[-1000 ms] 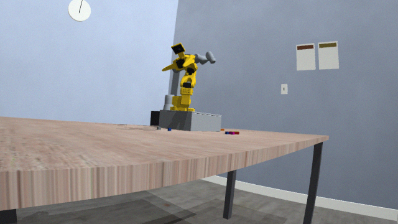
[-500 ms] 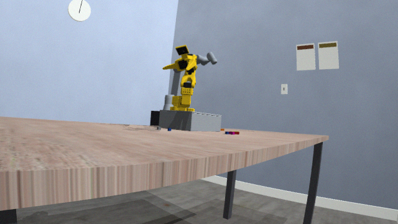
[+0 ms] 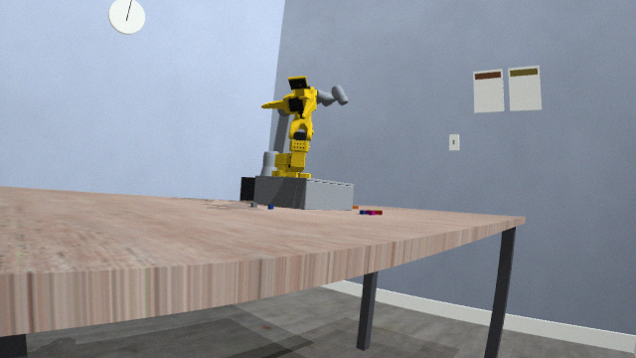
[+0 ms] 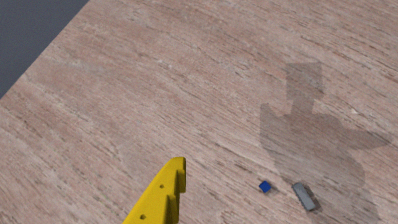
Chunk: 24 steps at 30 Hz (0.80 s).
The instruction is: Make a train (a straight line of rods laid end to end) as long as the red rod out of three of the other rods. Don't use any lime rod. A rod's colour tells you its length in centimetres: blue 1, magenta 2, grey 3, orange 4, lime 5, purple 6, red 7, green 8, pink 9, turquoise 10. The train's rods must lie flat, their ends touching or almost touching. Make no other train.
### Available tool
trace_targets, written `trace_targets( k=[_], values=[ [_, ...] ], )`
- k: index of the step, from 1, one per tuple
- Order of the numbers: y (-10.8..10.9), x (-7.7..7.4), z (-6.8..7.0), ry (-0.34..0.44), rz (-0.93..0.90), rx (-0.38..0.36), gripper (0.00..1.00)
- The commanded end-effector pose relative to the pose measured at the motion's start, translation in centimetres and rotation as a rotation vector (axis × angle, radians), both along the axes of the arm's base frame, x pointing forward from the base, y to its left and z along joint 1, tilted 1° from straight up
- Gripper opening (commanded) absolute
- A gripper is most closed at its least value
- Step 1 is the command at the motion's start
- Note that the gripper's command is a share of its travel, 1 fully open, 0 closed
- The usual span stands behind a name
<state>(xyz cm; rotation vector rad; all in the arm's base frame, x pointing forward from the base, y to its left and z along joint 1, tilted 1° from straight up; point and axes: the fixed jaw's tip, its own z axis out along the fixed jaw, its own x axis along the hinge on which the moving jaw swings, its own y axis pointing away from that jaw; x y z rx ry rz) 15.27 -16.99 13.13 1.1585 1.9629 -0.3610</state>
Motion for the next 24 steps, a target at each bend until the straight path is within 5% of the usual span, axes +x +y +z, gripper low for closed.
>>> trace_targets(
  k=[1, 24],
  values=[
    [0.4, 0.2, -0.3, 0.036, 0.041, 0.003, 1.00],
    [2.0, 0.7, -1.5, 0.206, 0.231, -0.007, 1.00]
  ],
)
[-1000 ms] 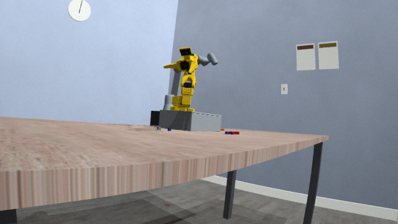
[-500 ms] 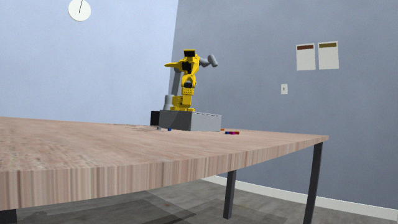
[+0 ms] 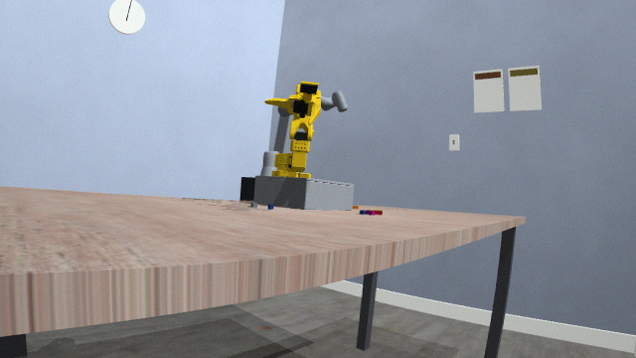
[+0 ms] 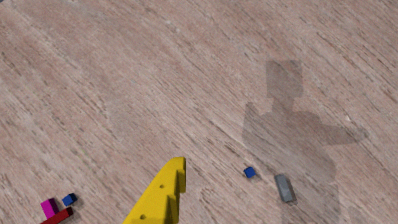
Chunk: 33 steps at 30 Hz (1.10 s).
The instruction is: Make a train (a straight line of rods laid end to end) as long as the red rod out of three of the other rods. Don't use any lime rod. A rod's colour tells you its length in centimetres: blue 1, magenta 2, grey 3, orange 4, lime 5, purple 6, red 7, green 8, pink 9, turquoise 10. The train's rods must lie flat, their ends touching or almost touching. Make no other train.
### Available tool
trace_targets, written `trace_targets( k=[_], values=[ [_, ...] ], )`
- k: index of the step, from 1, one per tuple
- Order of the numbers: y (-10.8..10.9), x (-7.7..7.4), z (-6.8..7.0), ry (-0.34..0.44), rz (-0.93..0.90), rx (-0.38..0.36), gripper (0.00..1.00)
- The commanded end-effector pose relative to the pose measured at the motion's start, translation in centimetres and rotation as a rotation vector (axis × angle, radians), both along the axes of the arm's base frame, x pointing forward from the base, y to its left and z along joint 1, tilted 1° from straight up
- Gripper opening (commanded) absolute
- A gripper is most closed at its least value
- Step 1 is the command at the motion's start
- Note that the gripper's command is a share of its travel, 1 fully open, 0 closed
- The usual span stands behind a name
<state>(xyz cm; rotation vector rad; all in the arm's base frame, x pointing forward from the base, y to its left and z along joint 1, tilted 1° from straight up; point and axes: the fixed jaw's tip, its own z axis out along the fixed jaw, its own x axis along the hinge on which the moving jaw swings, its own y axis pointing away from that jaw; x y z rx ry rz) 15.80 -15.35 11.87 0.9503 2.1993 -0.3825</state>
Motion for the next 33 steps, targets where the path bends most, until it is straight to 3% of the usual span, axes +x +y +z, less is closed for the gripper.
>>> trace_targets(
  k=[1, 33],
  values=[
    [0.5, 0.2, -0.3, 0.041, 0.051, 0.004, 1.00],
    [2.1, 0.4, -1.3, 0.217, 0.287, -0.036, 1.00]
  ],
)
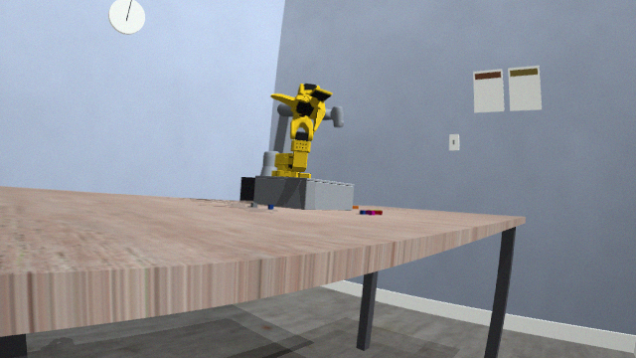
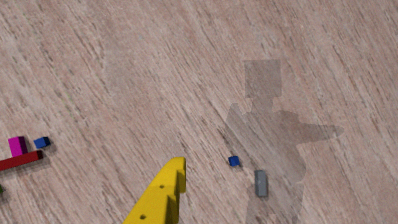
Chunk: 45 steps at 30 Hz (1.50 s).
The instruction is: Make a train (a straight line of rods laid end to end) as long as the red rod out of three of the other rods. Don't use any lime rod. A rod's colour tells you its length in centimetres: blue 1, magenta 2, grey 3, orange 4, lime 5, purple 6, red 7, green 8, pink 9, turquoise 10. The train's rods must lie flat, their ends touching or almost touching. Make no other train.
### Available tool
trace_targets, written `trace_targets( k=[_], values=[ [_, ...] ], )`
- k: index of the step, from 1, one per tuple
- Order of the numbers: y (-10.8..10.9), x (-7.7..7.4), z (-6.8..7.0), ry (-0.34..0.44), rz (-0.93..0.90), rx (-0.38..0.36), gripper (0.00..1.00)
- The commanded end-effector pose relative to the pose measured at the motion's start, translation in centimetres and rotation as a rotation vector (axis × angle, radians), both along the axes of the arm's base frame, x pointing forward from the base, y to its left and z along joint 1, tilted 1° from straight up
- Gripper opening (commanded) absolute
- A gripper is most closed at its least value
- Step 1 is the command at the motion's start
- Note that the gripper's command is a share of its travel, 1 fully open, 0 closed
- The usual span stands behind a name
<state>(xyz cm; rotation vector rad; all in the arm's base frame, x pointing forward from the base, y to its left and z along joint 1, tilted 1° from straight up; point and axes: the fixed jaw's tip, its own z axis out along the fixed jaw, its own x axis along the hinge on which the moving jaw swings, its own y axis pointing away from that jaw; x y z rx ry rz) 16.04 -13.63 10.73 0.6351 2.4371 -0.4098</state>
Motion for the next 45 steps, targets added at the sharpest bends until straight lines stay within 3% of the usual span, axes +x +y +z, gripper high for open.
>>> trace_targets(
  k=[1, 45],
  values=[
    [0.4, 0.1, -0.2, 0.035, 0.051, 0.001, 1.00],
    [1.9, 0.0, -1.0, 0.218, 0.359, -0.076, 1.00]
  ],
)
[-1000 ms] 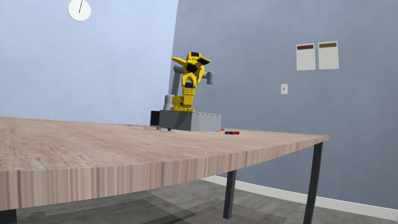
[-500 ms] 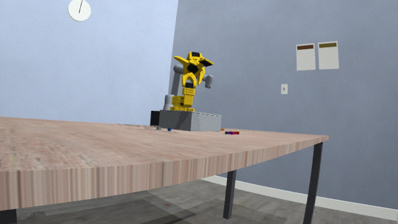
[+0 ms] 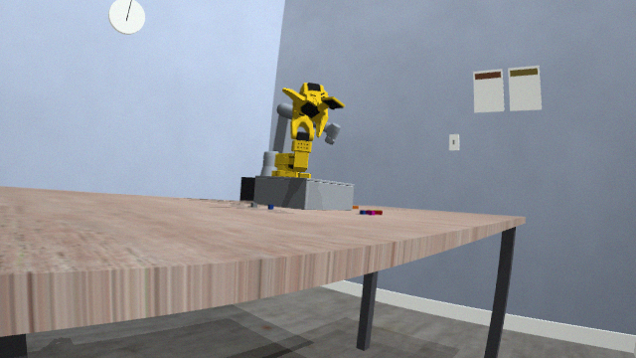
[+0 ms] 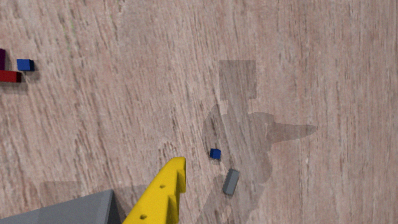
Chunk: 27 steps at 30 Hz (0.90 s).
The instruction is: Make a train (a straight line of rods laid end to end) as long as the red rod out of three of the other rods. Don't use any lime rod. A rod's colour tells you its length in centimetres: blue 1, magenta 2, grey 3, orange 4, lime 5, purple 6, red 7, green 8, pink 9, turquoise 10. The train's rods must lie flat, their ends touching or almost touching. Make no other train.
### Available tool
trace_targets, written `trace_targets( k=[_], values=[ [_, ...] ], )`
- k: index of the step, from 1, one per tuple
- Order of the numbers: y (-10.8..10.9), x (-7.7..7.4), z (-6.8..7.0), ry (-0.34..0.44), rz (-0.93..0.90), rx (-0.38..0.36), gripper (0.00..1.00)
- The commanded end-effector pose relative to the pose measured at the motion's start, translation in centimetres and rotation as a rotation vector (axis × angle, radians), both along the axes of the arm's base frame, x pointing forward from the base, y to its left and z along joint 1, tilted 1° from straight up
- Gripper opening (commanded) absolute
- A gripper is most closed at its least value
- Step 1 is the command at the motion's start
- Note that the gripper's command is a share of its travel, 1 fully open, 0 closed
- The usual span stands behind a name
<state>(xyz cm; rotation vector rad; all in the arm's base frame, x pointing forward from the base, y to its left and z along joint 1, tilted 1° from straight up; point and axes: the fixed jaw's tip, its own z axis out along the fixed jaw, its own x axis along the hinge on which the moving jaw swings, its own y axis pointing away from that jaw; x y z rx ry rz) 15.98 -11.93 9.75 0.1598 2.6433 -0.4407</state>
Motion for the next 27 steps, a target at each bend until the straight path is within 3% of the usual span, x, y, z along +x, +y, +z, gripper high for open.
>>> trace_targets(
  k=[1, 27],
  values=[
    [0.23, 0.01, -0.07, 0.021, 0.039, -0.005, 1.00],
    [1.06, -0.13, -0.49, 0.128, 0.254, -0.054, 1.00]
  ],
)
